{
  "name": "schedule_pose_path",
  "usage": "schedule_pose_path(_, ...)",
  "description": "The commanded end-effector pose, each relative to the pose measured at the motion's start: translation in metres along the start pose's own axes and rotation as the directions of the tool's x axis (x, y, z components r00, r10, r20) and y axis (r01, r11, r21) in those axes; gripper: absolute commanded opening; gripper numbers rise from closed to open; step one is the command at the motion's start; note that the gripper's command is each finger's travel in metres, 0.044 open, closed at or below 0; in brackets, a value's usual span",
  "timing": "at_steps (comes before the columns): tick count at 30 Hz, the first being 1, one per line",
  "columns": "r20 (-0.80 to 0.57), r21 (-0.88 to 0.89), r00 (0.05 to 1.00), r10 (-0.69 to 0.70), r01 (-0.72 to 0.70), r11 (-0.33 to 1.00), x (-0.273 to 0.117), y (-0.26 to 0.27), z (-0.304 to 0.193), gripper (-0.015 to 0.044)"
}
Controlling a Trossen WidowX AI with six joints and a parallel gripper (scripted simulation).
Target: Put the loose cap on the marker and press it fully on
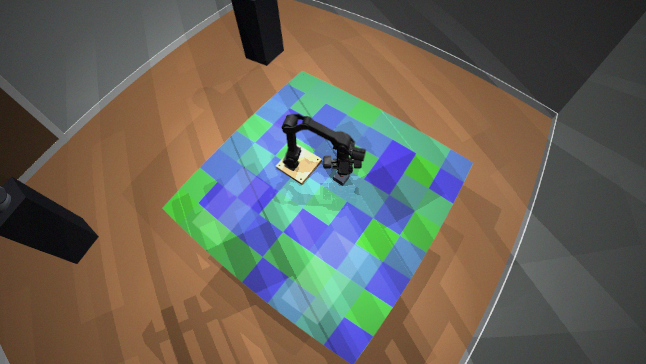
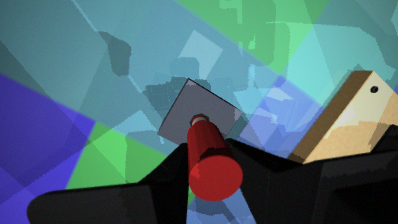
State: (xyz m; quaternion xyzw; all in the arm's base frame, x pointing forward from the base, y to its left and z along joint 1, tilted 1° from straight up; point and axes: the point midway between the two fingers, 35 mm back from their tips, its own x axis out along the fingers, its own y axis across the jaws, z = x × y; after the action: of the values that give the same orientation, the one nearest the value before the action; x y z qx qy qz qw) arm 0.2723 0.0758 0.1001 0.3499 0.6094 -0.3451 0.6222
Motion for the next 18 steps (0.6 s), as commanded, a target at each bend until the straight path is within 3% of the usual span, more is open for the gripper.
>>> schedule_pose_path(1,-0.003,0.005,1.0,-0.003,0.003,1.0,0.0078,0.0,-0.0002,0.0)
schedule_pose_path(18,-0.003,0.005,1.0,-0.003,0.003,1.0,0.0101,-0.0003,-0.0003,0.0)
